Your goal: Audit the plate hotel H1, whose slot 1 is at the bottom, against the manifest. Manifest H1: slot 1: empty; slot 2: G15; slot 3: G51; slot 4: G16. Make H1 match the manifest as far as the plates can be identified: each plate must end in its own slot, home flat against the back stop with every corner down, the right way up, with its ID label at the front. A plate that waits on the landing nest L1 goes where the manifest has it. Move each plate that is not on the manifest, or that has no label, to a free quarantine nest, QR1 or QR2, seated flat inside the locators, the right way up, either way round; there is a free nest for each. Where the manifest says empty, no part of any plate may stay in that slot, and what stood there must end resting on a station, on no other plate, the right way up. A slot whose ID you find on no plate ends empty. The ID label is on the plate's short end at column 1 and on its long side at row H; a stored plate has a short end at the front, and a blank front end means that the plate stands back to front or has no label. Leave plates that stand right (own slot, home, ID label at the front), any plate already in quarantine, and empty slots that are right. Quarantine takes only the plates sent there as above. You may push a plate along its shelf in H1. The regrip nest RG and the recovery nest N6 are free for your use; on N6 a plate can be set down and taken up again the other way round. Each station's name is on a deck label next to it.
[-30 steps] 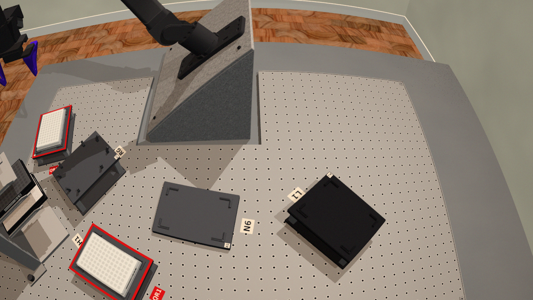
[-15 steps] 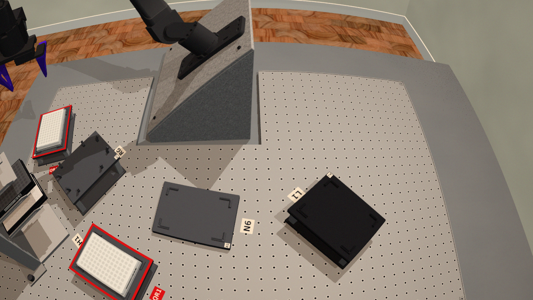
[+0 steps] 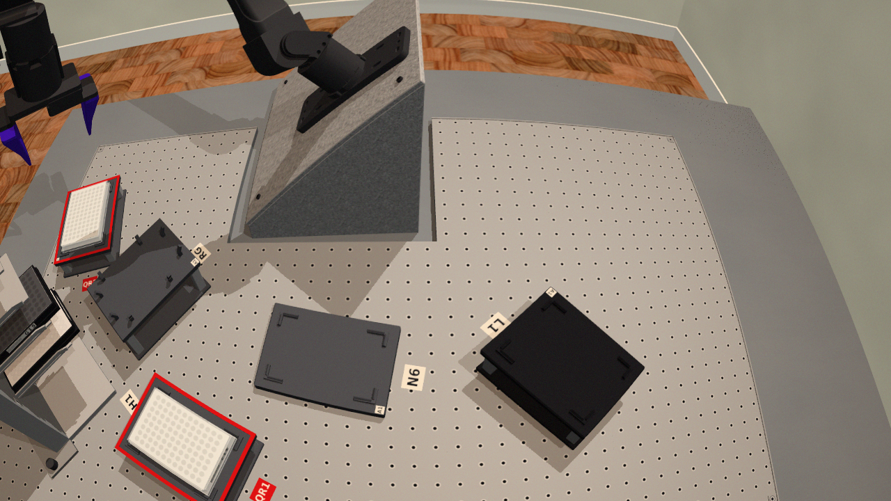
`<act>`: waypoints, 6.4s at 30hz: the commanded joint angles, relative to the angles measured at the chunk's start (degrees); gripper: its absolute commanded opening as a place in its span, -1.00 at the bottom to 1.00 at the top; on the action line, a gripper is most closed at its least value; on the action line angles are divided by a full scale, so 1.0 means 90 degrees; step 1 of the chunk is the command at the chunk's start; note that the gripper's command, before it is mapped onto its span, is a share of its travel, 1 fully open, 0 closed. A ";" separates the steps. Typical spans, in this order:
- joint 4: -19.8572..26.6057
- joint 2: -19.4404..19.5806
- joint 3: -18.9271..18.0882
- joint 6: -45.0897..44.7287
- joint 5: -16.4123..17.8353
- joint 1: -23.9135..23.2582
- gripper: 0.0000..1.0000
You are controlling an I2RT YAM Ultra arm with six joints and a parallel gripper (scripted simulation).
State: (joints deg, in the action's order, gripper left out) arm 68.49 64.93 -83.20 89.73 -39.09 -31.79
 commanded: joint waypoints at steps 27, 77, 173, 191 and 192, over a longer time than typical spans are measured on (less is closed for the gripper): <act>-0.1476 -0.0776 0.2470 -0.1834 -0.2532 0.2779 1.00; -0.6145 -0.3024 0.5671 -1.0954 -0.1763 0.3573 1.00; -0.9006 -0.1876 0.6604 -1.2883 0.1370 0.0746 1.00; -0.9184 -0.1247 0.6148 -1.2890 0.1400 0.0717 1.00; -0.9192 -0.1209 0.6118 -1.2891 0.1402 0.0716 1.00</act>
State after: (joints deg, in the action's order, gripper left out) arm -14.04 53.80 -27.44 -26.24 -26.85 -25.41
